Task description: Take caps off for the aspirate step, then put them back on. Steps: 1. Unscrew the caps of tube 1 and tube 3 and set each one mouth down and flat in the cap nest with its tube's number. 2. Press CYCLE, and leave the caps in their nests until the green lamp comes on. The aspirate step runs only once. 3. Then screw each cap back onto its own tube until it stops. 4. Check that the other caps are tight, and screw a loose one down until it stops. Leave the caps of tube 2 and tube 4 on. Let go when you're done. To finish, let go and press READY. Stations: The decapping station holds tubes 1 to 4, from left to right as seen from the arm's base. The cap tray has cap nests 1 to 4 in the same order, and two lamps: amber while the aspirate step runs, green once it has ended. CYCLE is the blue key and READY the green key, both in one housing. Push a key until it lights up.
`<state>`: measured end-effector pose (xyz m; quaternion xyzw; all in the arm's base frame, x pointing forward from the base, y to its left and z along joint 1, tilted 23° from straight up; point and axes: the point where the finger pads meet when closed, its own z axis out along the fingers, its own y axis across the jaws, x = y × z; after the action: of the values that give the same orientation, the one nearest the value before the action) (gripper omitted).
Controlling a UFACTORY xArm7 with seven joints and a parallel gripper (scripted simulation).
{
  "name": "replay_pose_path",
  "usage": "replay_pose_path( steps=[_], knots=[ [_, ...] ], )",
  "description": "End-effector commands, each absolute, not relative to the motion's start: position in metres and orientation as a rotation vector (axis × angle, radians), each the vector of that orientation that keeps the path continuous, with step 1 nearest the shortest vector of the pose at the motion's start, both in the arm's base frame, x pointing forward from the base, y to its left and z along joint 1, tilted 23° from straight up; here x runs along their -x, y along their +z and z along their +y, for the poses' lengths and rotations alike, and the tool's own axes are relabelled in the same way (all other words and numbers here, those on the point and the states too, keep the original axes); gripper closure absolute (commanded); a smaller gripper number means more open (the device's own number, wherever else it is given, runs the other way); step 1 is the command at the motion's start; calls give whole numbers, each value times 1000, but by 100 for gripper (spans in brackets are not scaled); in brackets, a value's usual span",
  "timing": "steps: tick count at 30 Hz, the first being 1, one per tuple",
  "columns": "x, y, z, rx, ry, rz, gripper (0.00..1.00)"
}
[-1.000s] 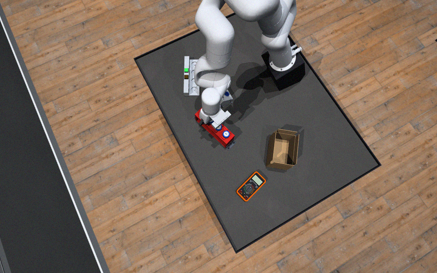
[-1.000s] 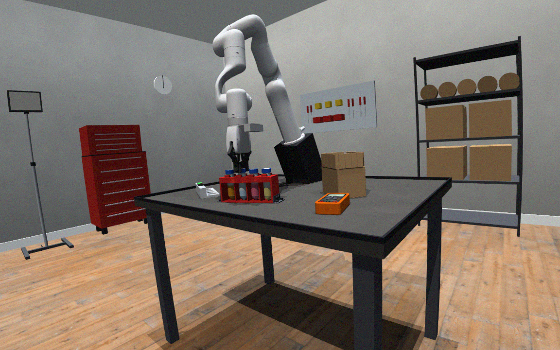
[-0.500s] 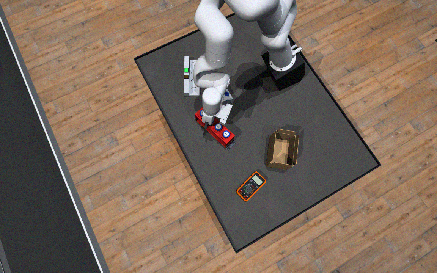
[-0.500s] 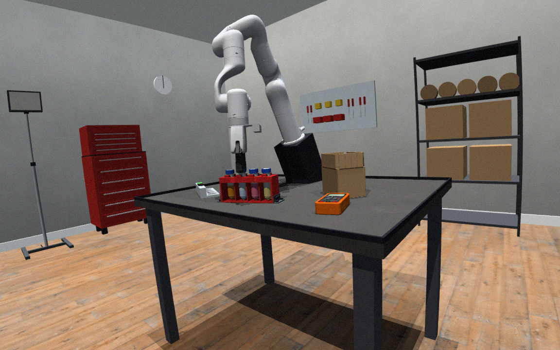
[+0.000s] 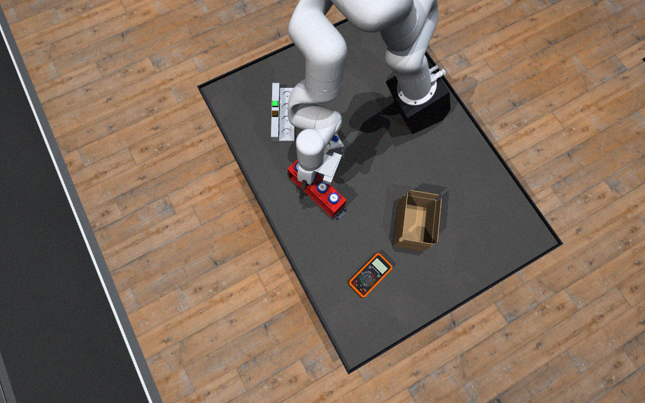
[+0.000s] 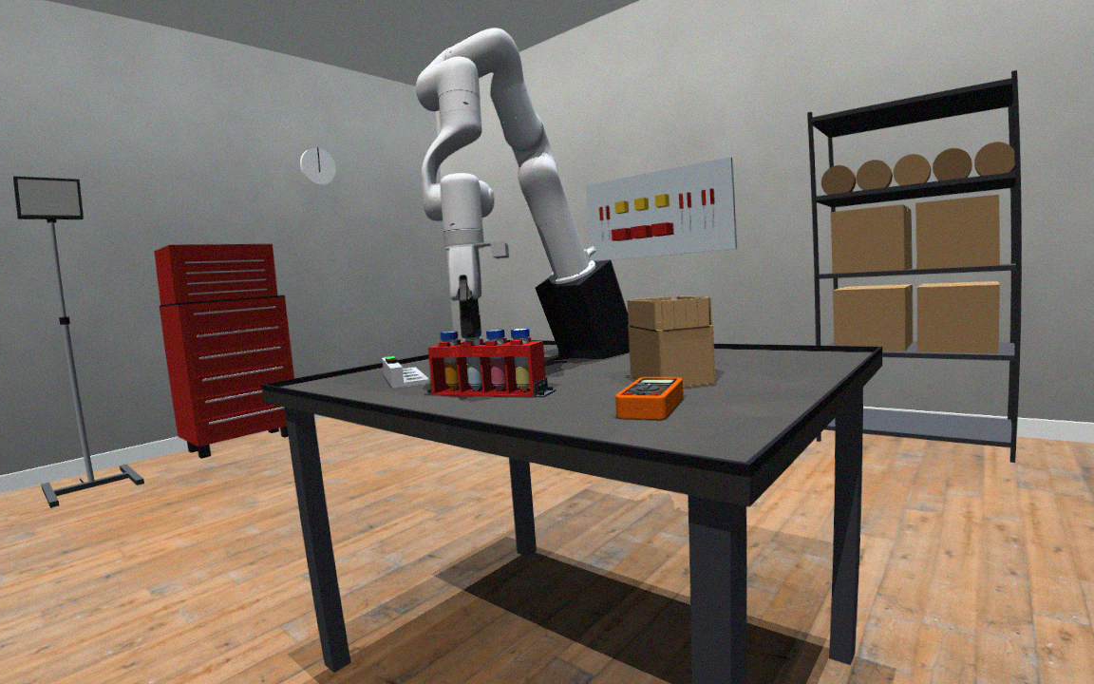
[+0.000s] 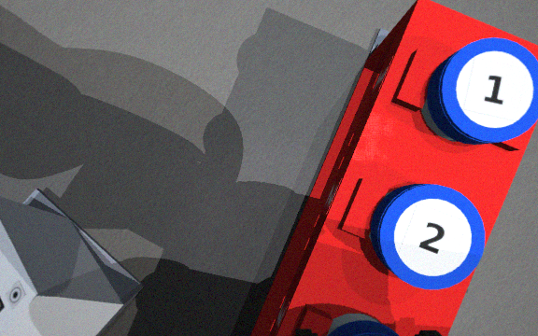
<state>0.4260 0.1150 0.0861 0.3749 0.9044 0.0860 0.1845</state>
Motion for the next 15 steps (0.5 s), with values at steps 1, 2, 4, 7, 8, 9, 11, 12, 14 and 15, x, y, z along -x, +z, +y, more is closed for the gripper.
replay_pose_path(
  steps=[1, 2, 4, 7, 8, 9, 11, 12, 14, 15],
  knots=[
    [-427, 87, 115, -1099, 253, 2534, 100],
    [-426, 87, 115, -1142, 262, 2517, 100],
    [-426, 87, 115, -1227, 279, 2482, 100],
    [-427, 87, 115, -1354, 305, 2425, 100],
    [-427, 87, 115, -1395, 313, 2404, 100],
    [-427, 87, 115, -1437, 322, 2383, 100],
    [-427, 87, 115, -1518, 338, 2339, 100],
    [-427, 86, 115, -1559, 346, 2316, 100],
    [-427, 86, 115, -1639, 363, 2268, 100],
    [-427, 86, 115, -1639, 363, 2268, 100]
  ],
)
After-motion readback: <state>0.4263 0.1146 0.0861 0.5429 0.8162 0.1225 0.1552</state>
